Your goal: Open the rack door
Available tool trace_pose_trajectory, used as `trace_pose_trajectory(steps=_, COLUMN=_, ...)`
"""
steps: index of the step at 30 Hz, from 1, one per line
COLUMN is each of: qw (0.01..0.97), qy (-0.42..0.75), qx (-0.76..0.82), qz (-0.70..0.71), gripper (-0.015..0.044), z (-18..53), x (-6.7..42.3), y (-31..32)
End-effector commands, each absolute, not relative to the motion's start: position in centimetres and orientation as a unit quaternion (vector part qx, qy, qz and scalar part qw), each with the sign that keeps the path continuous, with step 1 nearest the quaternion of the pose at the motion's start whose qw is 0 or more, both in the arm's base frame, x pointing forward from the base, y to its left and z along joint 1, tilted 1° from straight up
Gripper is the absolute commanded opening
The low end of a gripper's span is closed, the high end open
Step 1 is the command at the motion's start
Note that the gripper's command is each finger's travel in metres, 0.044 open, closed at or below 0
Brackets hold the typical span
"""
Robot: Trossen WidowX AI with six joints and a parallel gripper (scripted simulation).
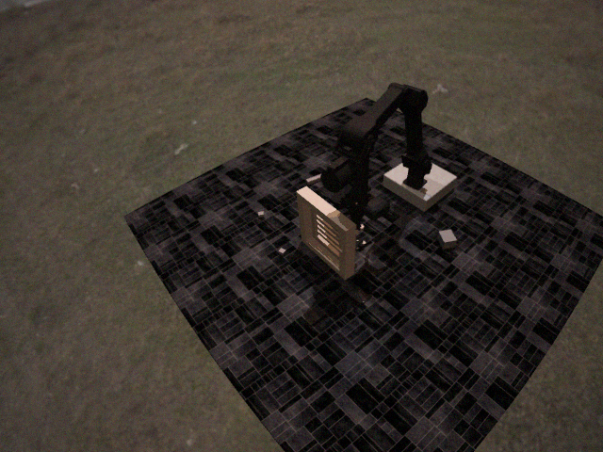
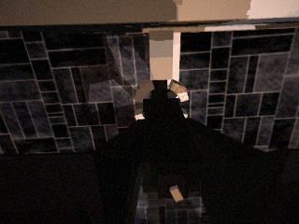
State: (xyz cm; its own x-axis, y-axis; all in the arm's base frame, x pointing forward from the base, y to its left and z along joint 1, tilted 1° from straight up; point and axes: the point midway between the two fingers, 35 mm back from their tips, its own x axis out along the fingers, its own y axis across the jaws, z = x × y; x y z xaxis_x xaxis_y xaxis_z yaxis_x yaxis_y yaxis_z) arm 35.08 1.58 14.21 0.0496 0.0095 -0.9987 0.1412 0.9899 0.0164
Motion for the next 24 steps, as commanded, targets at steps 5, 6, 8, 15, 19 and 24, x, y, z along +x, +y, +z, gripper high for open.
trace_pose_trajectory(steps=5, qw=0.722, qy=0.688, qx=0.056, qz=-0.046, gripper=0.0044, z=14.16, x=35.07, y=1.59)
trace_pose_trajectory(steps=6, qw=0.722, qy=0.688, qx=0.056, qz=-0.046, gripper=0.0037, z=14.16, x=35.07, y=1.59)
trace_pose_trajectory(steps=8, qw=0.722, qy=0.688, qx=0.056, qz=-0.046, gripper=0.0024, z=14.16, x=35.07, y=1.59)
trace_pose_trajectory(steps=15, qw=0.724, qy=0.689, qx=0.03, qz=-0.021, gripper=0.0016, z=14.16, x=35.07, y=1.59)
trace_pose_trajectory(steps=19, qw=0.723, qy=0.688, qx=-0.042, qz=0.047, gripper=0.0016, z=14.16, x=35.07, y=1.59)
trace_pose_trajectory(steps=24, qw=0.712, qy=0.677, qx=-0.13, qz=0.131, gripper=0.0016, z=14.16, x=35.07, y=1.59)
